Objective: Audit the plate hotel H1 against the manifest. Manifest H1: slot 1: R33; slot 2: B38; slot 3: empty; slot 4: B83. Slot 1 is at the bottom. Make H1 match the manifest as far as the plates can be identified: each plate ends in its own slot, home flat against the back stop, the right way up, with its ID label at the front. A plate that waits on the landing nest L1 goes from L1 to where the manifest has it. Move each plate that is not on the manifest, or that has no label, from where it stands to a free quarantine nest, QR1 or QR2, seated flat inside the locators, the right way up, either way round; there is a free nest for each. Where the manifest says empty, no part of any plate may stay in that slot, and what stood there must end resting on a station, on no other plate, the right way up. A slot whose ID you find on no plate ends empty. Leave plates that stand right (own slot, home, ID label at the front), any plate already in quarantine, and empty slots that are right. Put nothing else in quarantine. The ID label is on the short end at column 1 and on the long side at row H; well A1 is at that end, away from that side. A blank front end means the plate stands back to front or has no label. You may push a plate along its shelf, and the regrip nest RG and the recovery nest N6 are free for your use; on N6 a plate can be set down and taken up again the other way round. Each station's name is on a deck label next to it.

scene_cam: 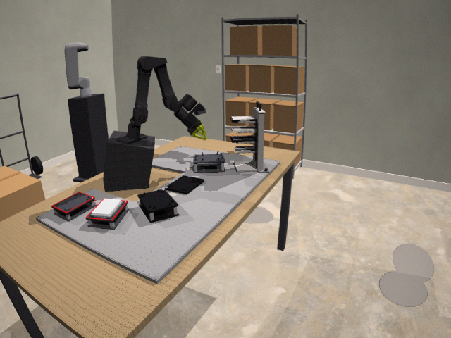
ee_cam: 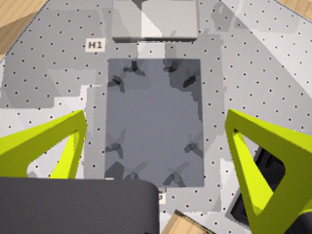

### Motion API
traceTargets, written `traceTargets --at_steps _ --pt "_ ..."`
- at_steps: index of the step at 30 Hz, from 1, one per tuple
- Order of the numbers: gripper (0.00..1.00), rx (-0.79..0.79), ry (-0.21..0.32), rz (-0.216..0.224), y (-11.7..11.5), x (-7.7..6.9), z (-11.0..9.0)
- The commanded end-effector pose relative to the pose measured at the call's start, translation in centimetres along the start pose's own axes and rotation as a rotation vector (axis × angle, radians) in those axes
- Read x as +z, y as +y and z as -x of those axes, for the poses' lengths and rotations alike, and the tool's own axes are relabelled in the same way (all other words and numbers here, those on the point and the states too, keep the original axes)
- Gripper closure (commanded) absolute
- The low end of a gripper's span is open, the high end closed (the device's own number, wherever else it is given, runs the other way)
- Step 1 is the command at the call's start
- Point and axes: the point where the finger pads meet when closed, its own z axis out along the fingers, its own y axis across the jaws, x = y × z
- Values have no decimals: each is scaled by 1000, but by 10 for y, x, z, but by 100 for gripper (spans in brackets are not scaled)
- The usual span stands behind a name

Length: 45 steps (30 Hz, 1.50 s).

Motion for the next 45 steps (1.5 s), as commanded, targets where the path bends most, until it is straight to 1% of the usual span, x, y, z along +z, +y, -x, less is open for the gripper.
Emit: traceTargets --at_steps 1,6,8,10,11,13,14,15,16,17,42,45 --pt "0 6 -12 -6 -5 7 -9" --pt "0 6 -11 -4 -4 18 -21" --pt "0 10 -26 -1 -2 20 -14" --pt "0 10 -26 -1 -2 20 -14" --pt "0 22 -60 6 0 15 -2" --pt "0 22 -60 6 -1 15 -2" --pt "0 29 -85 13 2 18 12" --pt "0 24 -72 12 2 21 8" --pt "0 12 -35 3 1 25 -2" --pt "0 9 -27 1 0 26 -4" --pt "0 9 -28 1 0 48 19" --pt "0 11 -28 2 0 48 19"
